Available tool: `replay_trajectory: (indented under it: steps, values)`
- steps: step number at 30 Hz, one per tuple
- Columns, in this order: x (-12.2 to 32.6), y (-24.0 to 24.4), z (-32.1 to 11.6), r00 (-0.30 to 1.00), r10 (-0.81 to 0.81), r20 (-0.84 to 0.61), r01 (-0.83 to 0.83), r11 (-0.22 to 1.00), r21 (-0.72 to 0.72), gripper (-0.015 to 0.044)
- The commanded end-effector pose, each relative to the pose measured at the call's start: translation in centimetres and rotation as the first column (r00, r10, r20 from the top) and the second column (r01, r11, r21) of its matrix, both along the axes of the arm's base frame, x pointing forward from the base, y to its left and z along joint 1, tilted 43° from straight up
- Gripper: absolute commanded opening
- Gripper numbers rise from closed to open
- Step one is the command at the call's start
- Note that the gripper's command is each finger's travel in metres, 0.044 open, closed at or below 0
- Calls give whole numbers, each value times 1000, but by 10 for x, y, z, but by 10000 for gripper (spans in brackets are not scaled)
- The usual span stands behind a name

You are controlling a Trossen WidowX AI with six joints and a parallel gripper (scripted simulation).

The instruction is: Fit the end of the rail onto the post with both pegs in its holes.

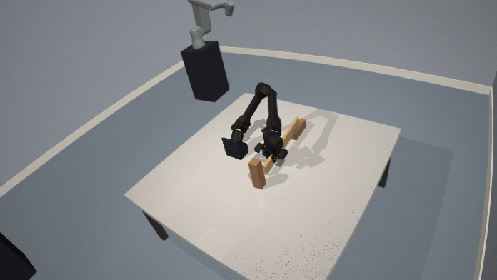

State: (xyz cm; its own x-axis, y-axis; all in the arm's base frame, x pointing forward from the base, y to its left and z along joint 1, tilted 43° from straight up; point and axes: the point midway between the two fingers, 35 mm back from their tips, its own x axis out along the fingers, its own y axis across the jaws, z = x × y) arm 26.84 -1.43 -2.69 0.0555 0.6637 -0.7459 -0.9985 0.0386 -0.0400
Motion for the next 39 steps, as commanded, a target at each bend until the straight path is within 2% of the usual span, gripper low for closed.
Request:
replay_trajectory:
  steps: [1,39]
  values:
    - [2,-3,4,1000,-7,10,7,1000,7,0]
    - [0,-16,18,1000,-7,9,7,1000,6,0]
